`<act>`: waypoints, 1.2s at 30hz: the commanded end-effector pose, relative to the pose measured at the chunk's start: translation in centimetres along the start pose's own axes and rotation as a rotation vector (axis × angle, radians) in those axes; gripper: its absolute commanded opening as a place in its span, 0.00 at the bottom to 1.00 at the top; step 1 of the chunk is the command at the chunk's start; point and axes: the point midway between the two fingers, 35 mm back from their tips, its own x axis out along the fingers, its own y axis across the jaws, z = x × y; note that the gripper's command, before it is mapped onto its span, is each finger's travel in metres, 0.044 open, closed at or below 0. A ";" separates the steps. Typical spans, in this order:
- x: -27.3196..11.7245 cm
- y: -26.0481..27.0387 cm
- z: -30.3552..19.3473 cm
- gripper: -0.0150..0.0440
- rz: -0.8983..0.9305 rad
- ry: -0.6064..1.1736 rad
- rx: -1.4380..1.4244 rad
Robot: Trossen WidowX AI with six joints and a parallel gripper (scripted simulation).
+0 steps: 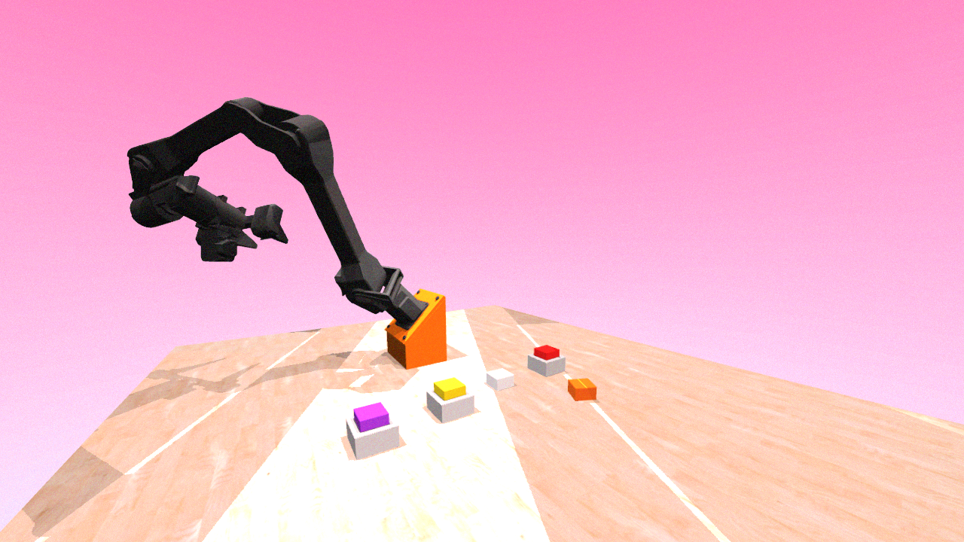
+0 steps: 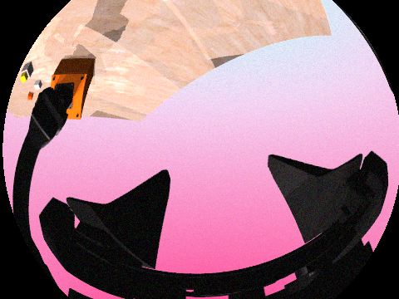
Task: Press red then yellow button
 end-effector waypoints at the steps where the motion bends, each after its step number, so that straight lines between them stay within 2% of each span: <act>1: 0.0 0.0 0.1 0.93 -0.001 -0.002 -0.001; 5: -0.3 -0.8 2.5 0.93 -0.034 -0.054 -0.016; 11: -2.2 -1.9 10.1 0.93 -0.115 -0.225 -0.071; 17: -5.4 -0.4 17.8 0.93 -0.159 -0.397 -0.140; 25: -10.7 5.6 26.1 0.93 -0.166 -0.607 -0.252; 36: -15.7 16.6 31.4 0.93 -0.038 -0.774 -0.269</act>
